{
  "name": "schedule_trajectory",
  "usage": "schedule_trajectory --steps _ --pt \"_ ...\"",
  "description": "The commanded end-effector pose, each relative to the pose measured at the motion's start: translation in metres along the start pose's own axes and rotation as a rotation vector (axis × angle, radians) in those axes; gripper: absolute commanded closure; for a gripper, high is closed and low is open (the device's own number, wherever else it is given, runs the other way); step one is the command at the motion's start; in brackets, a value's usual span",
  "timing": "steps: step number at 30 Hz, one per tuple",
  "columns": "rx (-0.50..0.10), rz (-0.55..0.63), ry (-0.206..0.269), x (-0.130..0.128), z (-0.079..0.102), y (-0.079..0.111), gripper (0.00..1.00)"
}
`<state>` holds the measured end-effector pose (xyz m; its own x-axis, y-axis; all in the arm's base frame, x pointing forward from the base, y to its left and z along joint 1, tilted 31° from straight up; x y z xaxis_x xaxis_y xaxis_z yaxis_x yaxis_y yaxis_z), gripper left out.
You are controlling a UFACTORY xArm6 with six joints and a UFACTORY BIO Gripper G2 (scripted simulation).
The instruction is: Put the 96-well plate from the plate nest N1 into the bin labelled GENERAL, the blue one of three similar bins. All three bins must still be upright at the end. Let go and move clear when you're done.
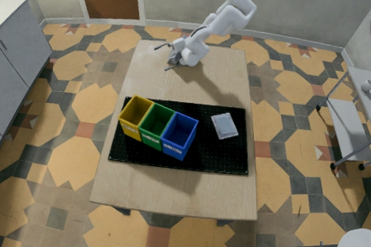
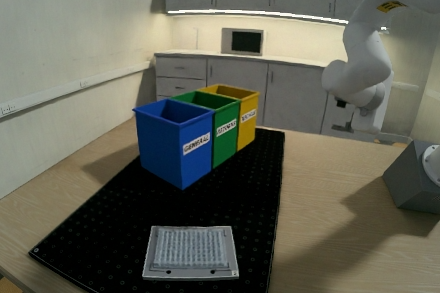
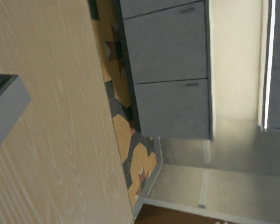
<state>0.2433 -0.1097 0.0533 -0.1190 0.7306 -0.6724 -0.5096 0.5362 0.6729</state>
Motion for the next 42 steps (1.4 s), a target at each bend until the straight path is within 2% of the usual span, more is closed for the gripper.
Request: schedule_trajectory --steps 1,17,18,31,34,35,38,42 --pt "-0.001 -0.002 -0.001 -0.001 0.001 0.0 0.0" --pt "-0.001 -0.002 -0.001 -0.001 0.001 0.0 0.0" --pt "-0.001 -0.002 -0.001 -0.007 0.005 -0.004 0.63" --pt "-0.001 -0.002 -0.001 -0.083 0.055 -0.054 0.63" --pt "-0.001 -0.002 -0.001 -0.083 0.055 -0.054 0.63" --pt "-0.024 0.01 -0.022 -0.083 0.058 -0.052 0.63" --pt "-0.042 0.066 -0.088 -0.073 0.058 -0.048 0.63" --pt "-0.042 0.066 -0.088 -0.062 0.059 -0.045 0.63"
Point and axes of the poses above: the point midway between the two finger pads, its own y axis back along the fingers, its own x axis across the jaws, z = x × y, the point moved 8 cm from there along y, back along the fingers, and after that the axes turned 13 degrees about y, right-handed, at the moved point
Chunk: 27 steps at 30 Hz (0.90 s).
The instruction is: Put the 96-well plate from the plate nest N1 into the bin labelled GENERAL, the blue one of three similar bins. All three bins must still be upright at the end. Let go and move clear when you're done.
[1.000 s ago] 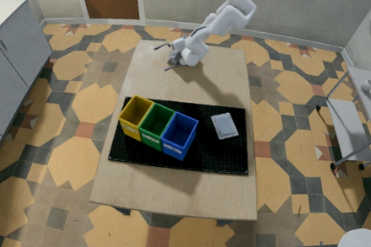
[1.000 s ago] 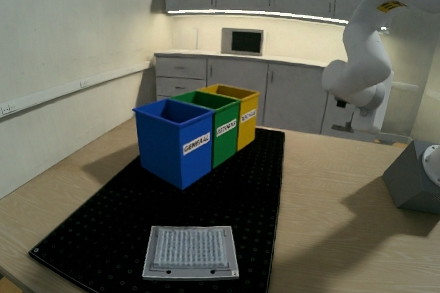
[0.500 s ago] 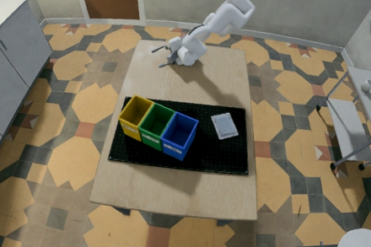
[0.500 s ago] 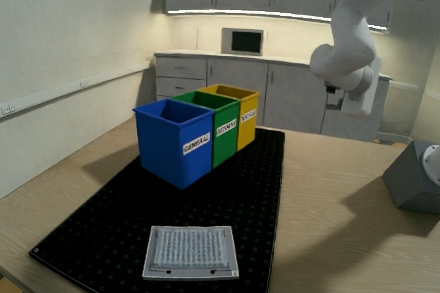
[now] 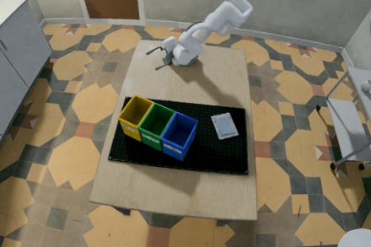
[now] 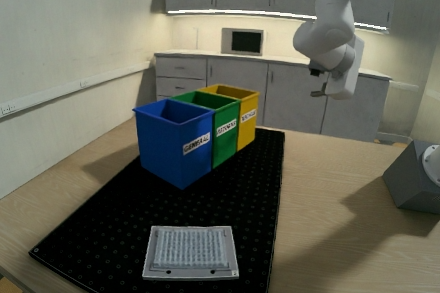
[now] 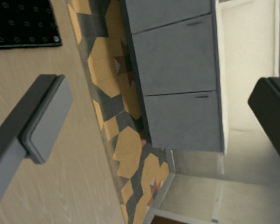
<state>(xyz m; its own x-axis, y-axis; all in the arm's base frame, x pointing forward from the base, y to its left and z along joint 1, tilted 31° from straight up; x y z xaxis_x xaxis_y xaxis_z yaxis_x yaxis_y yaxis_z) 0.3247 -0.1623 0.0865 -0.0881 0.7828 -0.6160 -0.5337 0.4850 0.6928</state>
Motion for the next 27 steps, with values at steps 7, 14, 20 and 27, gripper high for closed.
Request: schedule_trajectory --steps 7,14,20,27 --pt "-0.058 0.109 -0.127 0.026 0.013 0.003 0.63" --pt "-0.089 0.157 -0.183 0.037 0.022 0.005 0.63" --pt "-0.138 0.22 -0.261 0.046 0.034 0.008 0.63" --pt "-0.211 0.294 -0.358 0.048 0.05 0.013 0.63"
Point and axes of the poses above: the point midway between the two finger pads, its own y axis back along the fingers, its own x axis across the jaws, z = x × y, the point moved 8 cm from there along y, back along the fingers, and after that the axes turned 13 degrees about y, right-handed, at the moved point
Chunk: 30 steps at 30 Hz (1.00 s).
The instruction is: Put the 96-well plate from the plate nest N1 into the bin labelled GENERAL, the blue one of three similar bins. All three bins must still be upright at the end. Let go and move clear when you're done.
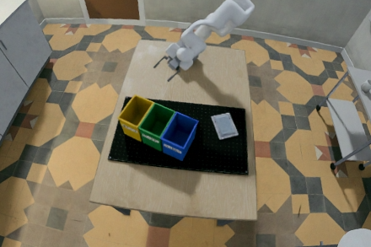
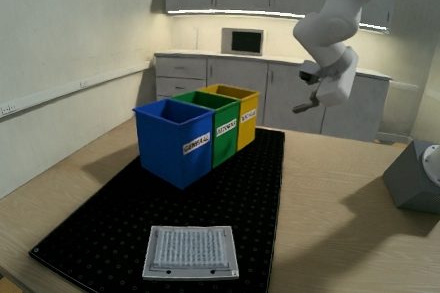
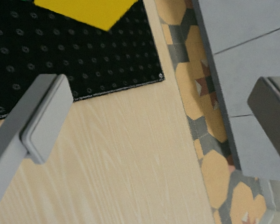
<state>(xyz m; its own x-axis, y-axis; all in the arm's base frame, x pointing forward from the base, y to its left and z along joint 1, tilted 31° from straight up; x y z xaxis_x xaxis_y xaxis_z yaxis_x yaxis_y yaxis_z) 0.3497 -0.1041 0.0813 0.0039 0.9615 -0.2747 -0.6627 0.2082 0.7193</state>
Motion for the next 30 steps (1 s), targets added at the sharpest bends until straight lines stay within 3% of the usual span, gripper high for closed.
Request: schedule_trajectory --steps 1,2,5,8,11,14,17,20,23,26,29,30 --pt "-0.057 0.057 -0.072 0.006 0.01 0.0 0.63" --pt "-0.076 0.074 -0.093 0.008 0.012 0.0 0.63" --pt "-0.08 0.078 -0.098 0.012 0.019 0.0 0.63" --pt "-0.141 0.127 -0.16 0.017 0.026 0.0 0.63" --pt "-0.144 0.129 -0.163 0.021 0.032 0.0 0.63" --pt "-0.211 0.175 -0.221 0.027 0.039 -0.002 0.63" --pt "-0.213 0.176 -0.223 0.03 0.043 -0.002 0.63" --pt "-0.285 0.218 -0.277 0.036 0.049 -0.004 0.63" --pt "-0.286 0.218 -0.278 0.04 0.055 -0.004 0.63" --pt "-0.361 0.255 -0.327 0.047 0.062 -0.007 0.63" --pt "-0.361 0.255 -0.327 0.05 0.066 -0.007 0.63" --pt "-0.389 0.266 -0.342 0.053 0.068 -0.009 0.63"
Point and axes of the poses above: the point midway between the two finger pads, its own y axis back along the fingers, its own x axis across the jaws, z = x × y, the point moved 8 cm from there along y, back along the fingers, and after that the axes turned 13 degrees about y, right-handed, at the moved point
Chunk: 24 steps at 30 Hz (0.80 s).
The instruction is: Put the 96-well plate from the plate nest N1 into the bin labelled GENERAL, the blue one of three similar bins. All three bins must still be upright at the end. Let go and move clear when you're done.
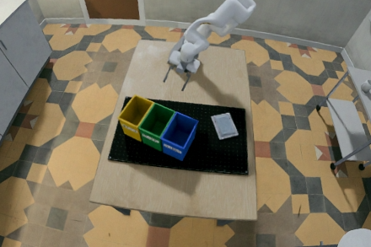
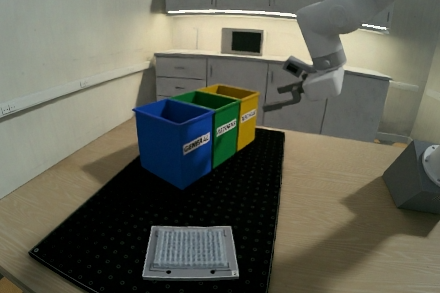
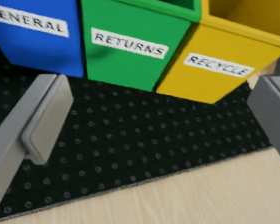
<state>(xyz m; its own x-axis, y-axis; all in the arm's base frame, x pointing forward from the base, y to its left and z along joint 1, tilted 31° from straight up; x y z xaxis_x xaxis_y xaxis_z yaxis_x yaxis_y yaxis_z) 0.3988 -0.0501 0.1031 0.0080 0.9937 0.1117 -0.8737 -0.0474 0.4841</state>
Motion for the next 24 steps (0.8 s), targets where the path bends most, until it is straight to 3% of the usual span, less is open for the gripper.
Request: schedule_trajectory --steps 1,5,8,10,13,15,18,20,22,24 --pt "-0.084 0.04 -0.046 0.01 0.005 -0.009 0.63" --pt "-0.107 0.052 -0.058 0.015 0.008 -0.013 0.63" --pt "-0.187 0.086 -0.092 0.02 0.014 -0.017 0.63" --pt "-0.187 0.086 -0.092 0.022 0.017 -0.018 0.63" --pt "-0.268 0.116 -0.12 0.025 0.025 -0.021 0.63" --pt "-0.268 0.116 -0.12 0.026 0.029 -0.022 0.63" --pt "-0.35 0.143 -0.14 0.028 0.037 -0.024 0.63" --pt "-0.35 0.143 -0.14 0.028 0.037 -0.024 0.63" --pt "-0.413 0.161 -0.151 0.029 0.042 -0.026 0.63" --pt "-0.431 0.166 -0.154 0.031 0.05 -0.026 0.63"
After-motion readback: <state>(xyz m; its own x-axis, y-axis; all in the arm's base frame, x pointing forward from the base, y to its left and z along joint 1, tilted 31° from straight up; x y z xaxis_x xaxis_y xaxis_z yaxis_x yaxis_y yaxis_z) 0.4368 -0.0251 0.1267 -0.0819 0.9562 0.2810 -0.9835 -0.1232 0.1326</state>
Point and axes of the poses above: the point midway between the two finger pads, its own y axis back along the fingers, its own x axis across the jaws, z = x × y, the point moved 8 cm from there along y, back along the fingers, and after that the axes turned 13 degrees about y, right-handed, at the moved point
